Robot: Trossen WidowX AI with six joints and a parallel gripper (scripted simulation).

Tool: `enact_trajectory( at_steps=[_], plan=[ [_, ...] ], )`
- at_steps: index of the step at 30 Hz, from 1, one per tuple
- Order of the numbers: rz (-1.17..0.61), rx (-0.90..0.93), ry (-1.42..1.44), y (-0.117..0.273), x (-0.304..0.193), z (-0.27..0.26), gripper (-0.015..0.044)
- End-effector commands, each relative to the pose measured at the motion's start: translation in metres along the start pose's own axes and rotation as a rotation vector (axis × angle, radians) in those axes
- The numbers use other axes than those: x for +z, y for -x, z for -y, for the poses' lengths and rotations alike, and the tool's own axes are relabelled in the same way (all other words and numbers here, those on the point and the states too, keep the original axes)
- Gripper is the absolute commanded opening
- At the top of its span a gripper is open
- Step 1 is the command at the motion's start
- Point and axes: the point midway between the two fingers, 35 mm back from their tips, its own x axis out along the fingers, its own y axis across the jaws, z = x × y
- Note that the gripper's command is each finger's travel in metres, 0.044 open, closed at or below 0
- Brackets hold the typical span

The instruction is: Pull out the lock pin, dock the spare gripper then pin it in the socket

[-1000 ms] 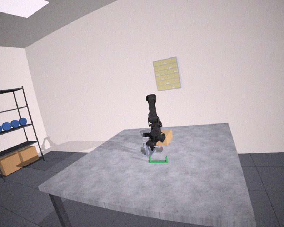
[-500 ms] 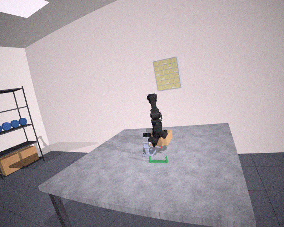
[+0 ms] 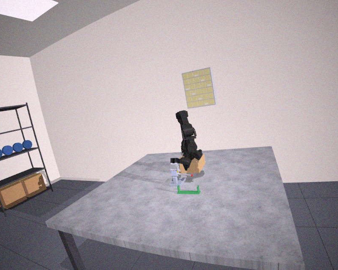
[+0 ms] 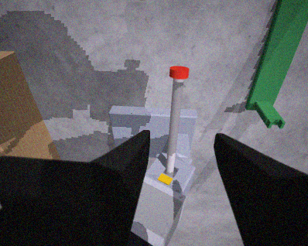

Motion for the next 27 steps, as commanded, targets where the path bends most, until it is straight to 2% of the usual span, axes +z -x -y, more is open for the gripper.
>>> enact_trajectory(
  at_steps=[1,5,14,27],
  plan=[
    [0.001,0.001,0.000,0.009,0.004,0.000,0.0200],
    [0.001,-0.003,0.001,0.020,0.008,0.001,0.0200],
    [0.001,-0.005,0.001,0.013,0.005,0.001,0.0436],
    [0.001,-0.005,0.001,0.013,0.005,0.001,0.0440]
  ],
)
